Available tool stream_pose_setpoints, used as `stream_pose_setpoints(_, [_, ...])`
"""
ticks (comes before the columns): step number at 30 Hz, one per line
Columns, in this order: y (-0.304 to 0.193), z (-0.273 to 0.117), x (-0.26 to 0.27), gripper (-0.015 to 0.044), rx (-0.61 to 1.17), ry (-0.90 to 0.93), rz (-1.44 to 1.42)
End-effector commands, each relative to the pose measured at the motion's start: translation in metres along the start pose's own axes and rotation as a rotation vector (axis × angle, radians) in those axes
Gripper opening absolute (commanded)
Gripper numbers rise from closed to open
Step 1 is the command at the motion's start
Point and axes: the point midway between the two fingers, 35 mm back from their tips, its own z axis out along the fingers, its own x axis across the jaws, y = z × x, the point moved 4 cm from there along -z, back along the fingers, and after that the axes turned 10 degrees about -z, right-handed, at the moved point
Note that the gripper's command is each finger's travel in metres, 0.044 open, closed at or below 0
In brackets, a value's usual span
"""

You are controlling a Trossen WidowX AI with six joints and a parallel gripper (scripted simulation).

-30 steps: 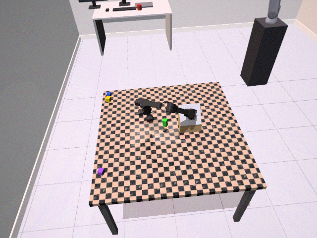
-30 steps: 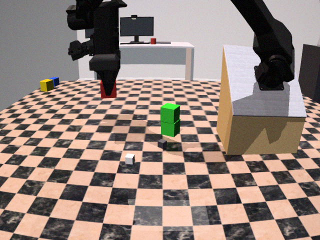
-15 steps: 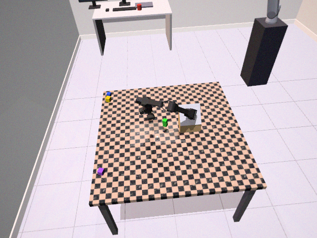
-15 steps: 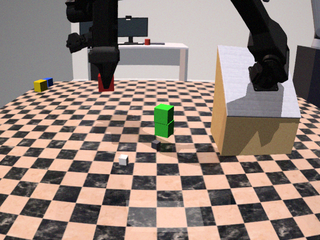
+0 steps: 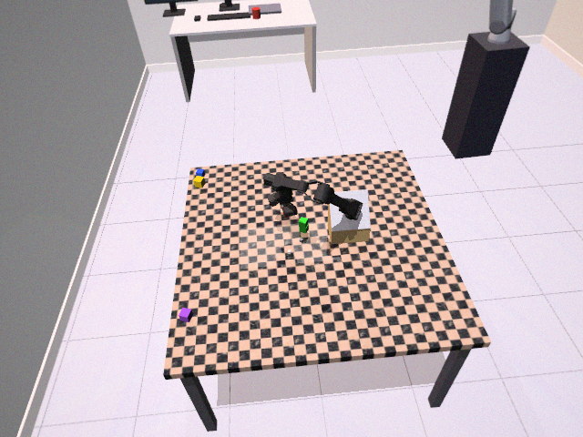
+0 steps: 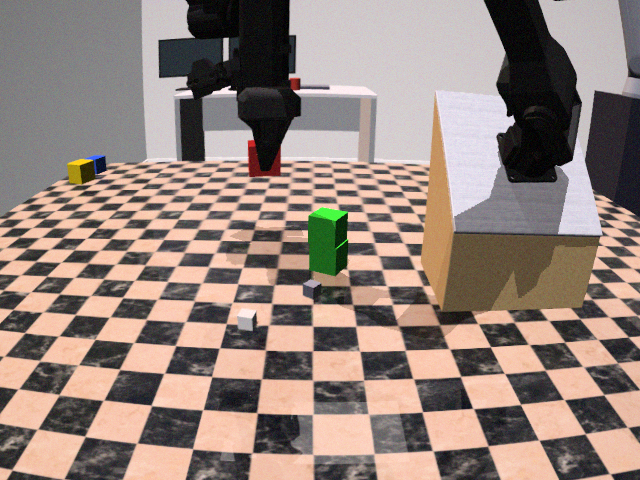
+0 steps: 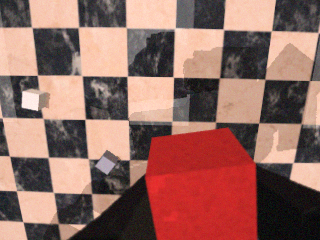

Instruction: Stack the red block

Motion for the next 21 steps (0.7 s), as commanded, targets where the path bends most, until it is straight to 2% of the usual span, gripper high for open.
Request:
stream_pose_setpoints(1, [-0.018, 0.000, 0.004, 0.0000, 0.001, -0.002, -0.001])
stream_pose_setpoints(15, [-0.070, 0.005, 0.023, 0.0000, -0.003, 0.010, -0.007])
stream_pose_setpoints(21, [-0.072, 0.014, 0.024, 0.0000, -0.003, 0.011, -0.007])
